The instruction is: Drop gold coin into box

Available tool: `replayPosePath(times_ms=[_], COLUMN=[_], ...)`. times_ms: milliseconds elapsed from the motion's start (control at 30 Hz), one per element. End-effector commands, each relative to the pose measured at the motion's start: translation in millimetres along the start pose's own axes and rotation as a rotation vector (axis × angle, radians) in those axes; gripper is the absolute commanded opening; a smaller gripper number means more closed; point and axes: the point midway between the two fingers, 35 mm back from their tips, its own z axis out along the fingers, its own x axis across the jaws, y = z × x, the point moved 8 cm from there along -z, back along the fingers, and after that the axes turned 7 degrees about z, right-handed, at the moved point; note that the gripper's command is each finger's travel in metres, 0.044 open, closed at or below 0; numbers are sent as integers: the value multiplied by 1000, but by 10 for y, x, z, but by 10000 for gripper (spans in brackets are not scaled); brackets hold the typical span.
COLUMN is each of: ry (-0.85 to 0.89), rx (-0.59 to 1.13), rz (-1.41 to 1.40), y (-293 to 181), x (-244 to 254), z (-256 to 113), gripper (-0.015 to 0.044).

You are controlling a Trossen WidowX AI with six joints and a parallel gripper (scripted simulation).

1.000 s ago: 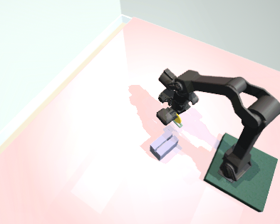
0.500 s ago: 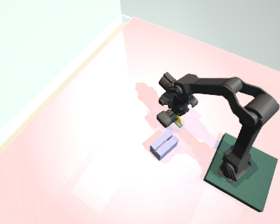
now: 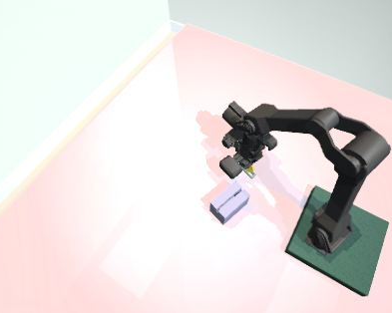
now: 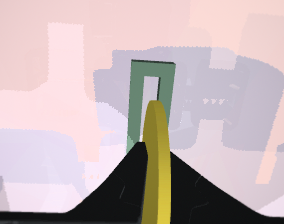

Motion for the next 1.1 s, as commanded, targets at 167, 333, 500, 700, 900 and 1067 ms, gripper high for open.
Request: replayPosePath(times_ms=[167,333,500,700,900,1067], ry=[-5,-5,-4,-4,-3,-3], rx=[14,14,13,12,11,10], rz=[-8,-7,-7,-6,-5,-4], y=[0,16,28,33,29,20], x=[-11,-7,-4,-1,2,3], z=[-69,-189,-316,-469,-623,-746], gripper=[0,0,0,0,0,0])
